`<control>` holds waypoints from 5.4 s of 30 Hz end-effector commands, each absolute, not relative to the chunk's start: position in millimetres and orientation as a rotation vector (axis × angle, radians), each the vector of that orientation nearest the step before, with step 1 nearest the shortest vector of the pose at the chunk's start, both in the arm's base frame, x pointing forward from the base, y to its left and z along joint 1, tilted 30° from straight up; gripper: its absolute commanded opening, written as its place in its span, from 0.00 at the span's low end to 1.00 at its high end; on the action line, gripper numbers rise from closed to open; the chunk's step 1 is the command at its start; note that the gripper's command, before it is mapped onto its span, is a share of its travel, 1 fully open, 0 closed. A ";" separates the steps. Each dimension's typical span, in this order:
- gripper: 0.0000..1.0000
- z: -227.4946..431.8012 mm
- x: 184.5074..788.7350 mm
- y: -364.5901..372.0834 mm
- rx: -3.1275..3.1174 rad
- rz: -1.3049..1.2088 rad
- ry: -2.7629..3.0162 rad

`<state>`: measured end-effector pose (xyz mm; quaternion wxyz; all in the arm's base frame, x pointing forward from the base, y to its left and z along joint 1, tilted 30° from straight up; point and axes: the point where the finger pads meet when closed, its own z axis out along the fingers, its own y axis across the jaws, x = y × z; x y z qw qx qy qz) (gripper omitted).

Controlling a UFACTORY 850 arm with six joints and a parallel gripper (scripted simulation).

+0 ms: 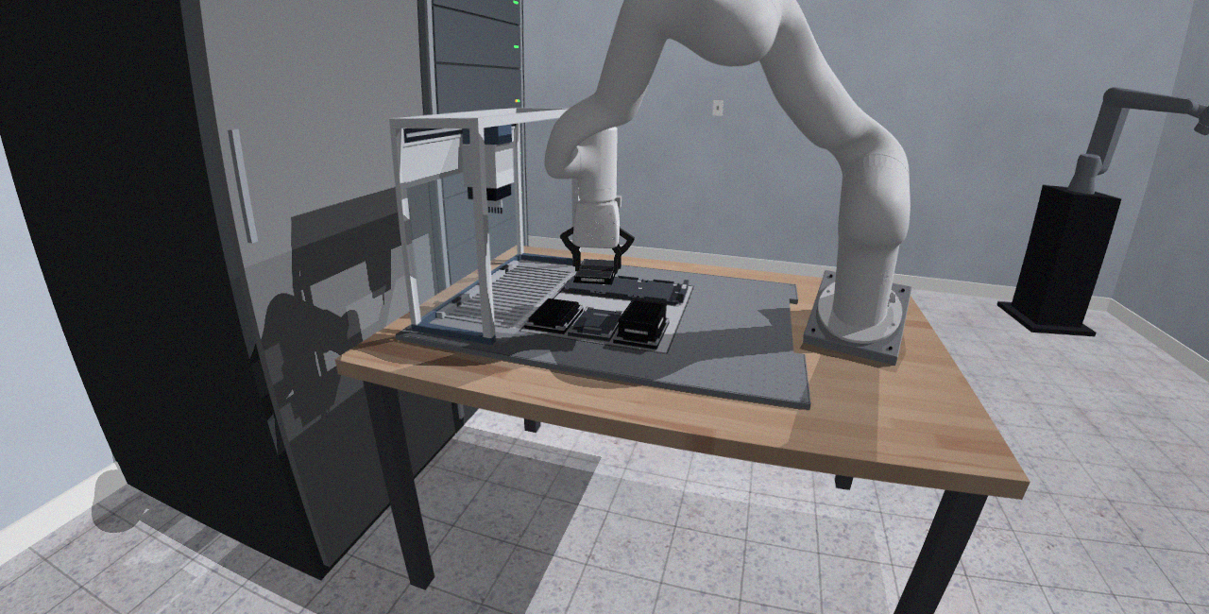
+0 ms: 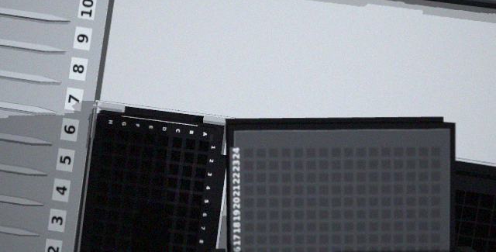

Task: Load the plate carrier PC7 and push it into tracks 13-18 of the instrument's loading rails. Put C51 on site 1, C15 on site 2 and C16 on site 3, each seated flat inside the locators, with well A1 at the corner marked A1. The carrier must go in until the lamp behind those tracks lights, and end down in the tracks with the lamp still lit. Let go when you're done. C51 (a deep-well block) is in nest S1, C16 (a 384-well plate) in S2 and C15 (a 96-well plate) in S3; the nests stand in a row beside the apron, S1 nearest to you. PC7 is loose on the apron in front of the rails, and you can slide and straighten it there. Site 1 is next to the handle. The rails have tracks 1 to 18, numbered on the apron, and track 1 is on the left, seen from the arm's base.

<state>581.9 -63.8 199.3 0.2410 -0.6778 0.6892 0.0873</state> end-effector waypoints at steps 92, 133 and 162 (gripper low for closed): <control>0.00 106.2 653.6 -275.7 -2.515 -0.564 -1.098; 0.00 106.3 653.6 -275.7 -2.156 -0.707 -1.864; 0.00 73.1 662.0 -258.3 -2.156 -0.708 -1.864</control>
